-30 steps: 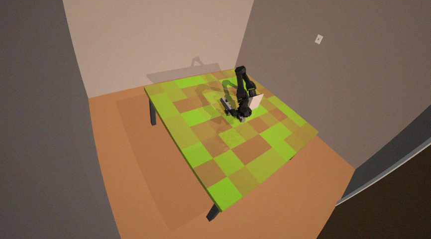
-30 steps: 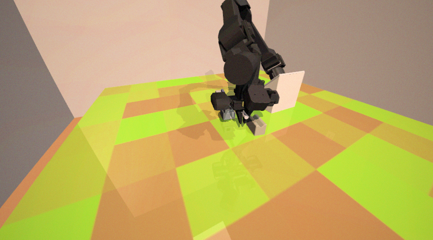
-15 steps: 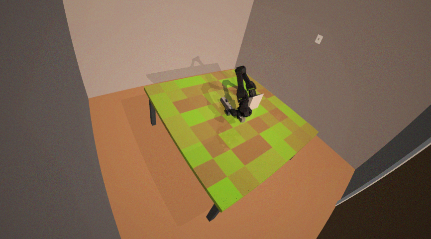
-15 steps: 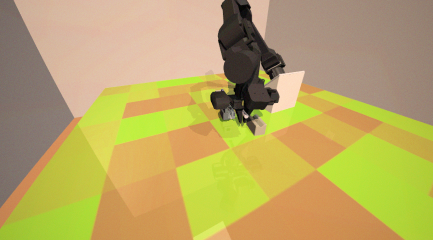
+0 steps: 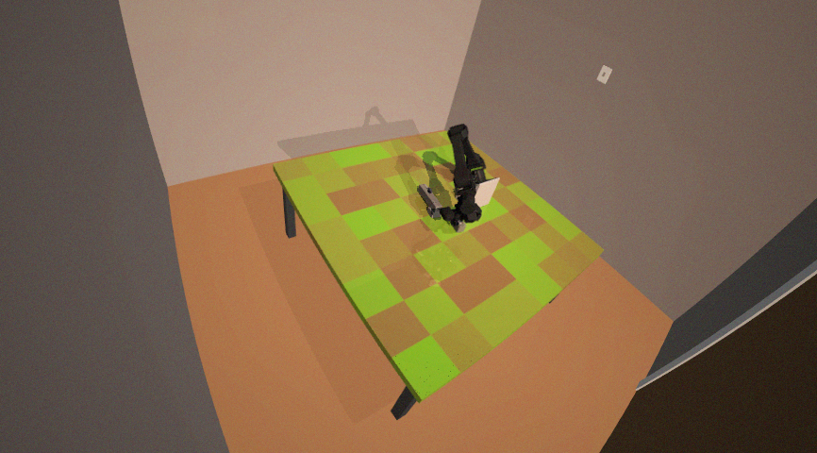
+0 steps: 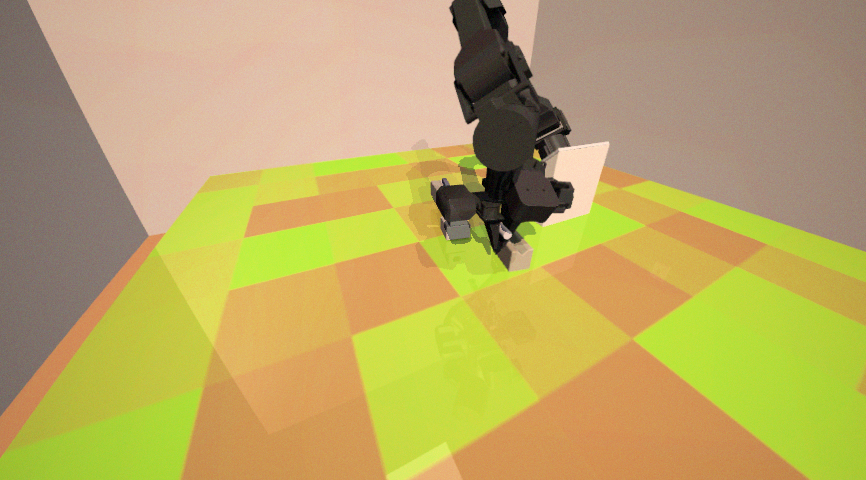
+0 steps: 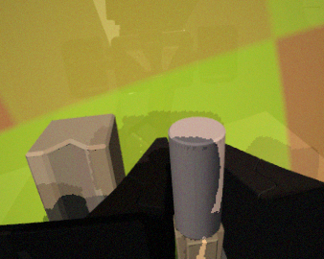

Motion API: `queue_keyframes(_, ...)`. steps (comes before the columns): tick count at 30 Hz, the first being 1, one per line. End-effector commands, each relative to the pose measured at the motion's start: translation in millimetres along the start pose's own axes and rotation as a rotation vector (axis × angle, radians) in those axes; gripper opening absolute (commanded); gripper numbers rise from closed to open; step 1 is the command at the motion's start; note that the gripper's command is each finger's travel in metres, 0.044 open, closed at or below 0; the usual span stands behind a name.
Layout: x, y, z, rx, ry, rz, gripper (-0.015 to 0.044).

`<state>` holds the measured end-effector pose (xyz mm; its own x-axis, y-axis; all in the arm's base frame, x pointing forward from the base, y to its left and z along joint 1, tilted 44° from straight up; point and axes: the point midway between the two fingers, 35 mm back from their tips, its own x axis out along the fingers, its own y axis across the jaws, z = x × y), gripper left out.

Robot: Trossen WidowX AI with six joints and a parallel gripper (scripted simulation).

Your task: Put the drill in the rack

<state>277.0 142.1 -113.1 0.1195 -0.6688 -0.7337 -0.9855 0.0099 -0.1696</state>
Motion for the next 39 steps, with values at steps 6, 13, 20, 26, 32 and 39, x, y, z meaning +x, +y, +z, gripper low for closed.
queue_keyframes(6, 1, 17, 3, -0.002, -0.001, 0.001, 0.0000)
queue_keyframes(13, 1, 28, 6, -0.002, -0.002, 0.001, 0.0000)
queue_keyframes(20, 1, 39, 8, -0.002, -0.002, 0.002, 0.0000)
queue_keyframes(26, 2, 48, 9, -0.003, -0.002, 0.002, 0.0000)
queue_keyframes(32, 6, 51, 10, -0.003, -0.002, 0.002, 0.0000)
queue_keyframes(39, 17, 50, 11, -0.002, -0.002, 0.002, 0.0000)
